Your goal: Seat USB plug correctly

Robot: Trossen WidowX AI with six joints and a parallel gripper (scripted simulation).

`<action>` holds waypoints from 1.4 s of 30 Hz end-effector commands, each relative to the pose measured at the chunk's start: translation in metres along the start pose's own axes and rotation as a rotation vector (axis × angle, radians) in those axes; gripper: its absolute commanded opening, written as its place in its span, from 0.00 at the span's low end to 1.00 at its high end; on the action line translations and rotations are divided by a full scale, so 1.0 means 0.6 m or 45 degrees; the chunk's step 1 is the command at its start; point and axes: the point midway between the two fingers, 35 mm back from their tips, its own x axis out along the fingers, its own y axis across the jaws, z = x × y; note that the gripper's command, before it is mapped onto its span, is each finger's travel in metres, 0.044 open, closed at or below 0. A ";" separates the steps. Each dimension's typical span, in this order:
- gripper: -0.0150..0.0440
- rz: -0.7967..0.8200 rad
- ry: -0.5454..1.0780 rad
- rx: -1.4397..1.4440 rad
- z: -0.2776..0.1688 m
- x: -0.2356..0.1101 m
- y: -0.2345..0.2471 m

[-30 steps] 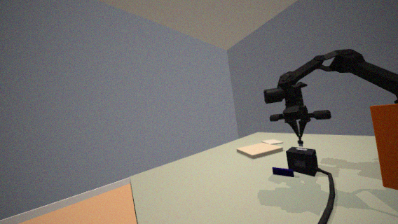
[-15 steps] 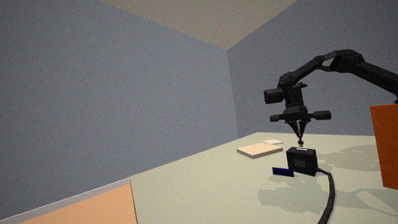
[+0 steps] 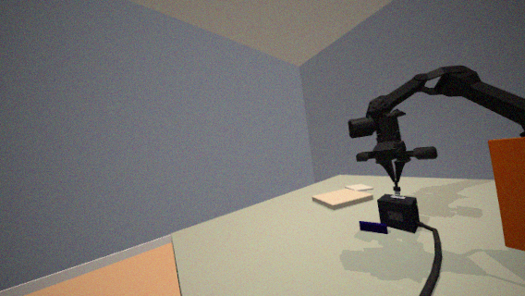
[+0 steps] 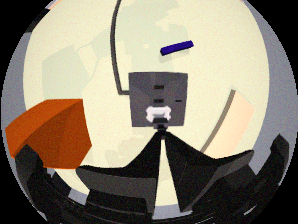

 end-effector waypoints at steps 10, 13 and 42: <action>0.25 -0.003 0.005 0.006 -0.001 0.004 0.000; 0.25 -0.003 0.005 0.006 -0.001 0.004 0.000; 0.25 -0.003 0.005 0.006 0.000 0.010 0.000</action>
